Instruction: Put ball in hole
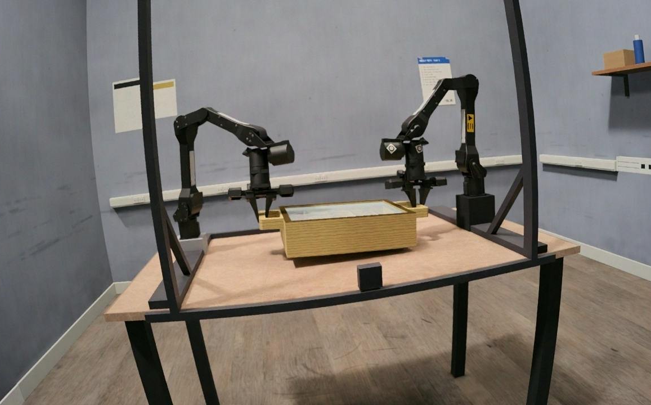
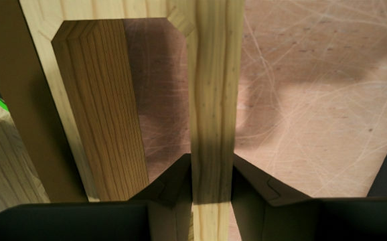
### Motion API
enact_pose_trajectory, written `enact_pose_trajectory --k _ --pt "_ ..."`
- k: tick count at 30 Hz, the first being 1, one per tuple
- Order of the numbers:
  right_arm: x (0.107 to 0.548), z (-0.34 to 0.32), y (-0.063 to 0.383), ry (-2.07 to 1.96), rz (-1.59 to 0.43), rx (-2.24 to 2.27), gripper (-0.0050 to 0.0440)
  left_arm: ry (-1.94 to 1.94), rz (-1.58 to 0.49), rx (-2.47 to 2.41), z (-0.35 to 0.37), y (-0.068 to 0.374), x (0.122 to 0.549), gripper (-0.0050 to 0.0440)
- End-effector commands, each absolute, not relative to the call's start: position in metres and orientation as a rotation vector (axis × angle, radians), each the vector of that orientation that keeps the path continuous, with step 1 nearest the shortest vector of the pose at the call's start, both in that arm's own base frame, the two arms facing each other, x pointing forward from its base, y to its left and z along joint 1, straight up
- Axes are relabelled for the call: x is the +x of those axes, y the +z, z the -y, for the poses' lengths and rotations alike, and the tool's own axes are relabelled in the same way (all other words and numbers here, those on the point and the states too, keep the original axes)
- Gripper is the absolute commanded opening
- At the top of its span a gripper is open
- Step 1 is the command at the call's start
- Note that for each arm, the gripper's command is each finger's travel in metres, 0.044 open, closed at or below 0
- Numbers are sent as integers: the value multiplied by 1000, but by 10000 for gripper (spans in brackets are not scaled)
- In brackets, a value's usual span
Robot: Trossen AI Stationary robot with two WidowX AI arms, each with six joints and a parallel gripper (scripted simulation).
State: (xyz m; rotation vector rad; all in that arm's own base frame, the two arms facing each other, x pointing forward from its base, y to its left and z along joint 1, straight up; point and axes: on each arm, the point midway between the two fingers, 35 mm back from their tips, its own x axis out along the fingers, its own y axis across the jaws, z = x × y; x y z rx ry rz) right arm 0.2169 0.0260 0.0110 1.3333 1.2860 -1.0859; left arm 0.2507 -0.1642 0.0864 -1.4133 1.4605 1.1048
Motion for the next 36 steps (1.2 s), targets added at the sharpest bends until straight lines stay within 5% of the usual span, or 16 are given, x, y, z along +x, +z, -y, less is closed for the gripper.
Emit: enact_pose_trajectory --k 1,36 --pt "223 -27 20 -1048 -1265 1352 -50 1044 -1464 -1454 171 106 254 -50" --pt "220 -28 19 -1054 -1266 1344 -50 1053 -1462 -1449 172 105 255 -50"
